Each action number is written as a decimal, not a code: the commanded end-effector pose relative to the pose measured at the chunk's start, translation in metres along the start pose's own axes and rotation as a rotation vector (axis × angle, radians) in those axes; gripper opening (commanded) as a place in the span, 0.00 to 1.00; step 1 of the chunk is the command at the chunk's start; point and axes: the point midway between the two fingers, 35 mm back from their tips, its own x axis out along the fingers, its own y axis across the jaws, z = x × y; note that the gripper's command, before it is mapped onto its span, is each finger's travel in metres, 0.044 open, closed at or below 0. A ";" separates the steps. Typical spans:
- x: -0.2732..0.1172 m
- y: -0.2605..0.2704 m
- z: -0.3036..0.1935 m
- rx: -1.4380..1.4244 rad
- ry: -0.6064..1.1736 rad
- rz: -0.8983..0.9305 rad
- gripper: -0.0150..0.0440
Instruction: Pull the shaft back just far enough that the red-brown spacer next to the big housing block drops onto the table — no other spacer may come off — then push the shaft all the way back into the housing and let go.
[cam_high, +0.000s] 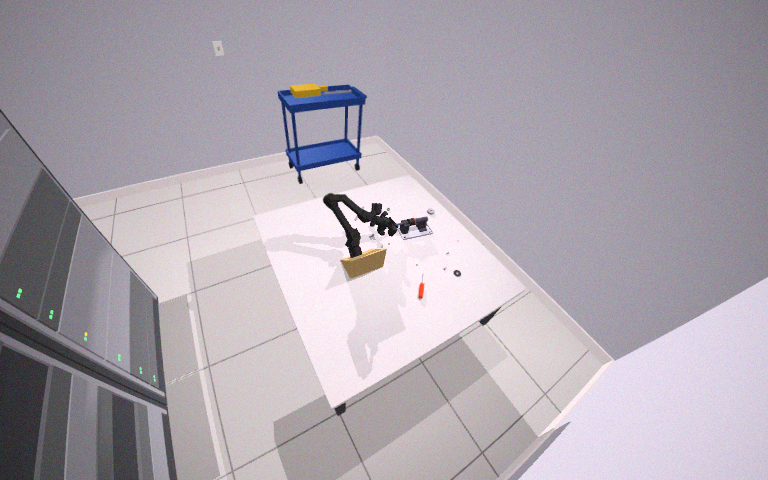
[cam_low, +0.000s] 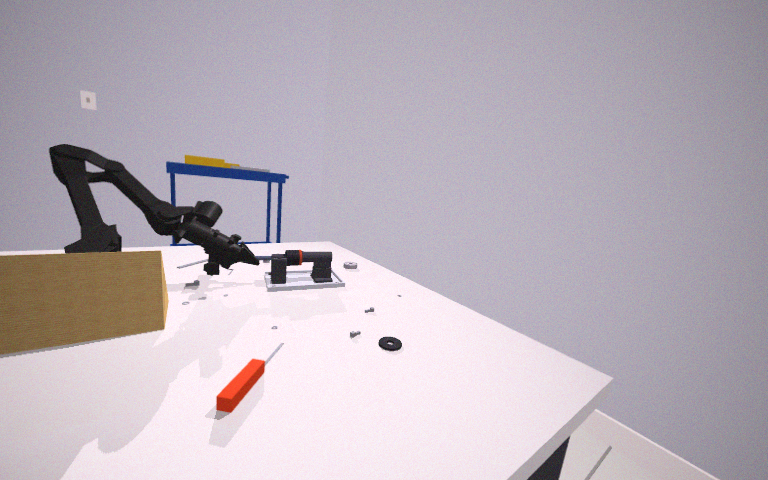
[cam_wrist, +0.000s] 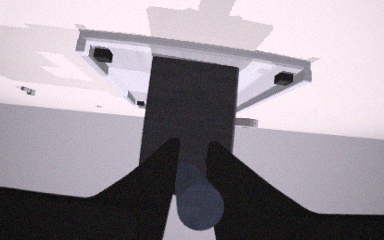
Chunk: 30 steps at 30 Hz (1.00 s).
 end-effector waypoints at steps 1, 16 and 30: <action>-0.001 -0.001 0.000 0.003 0.000 -0.002 0.25; -0.002 -0.001 0.001 0.003 0.000 -0.002 0.25; -0.003 -0.001 0.001 0.003 0.000 -0.002 0.25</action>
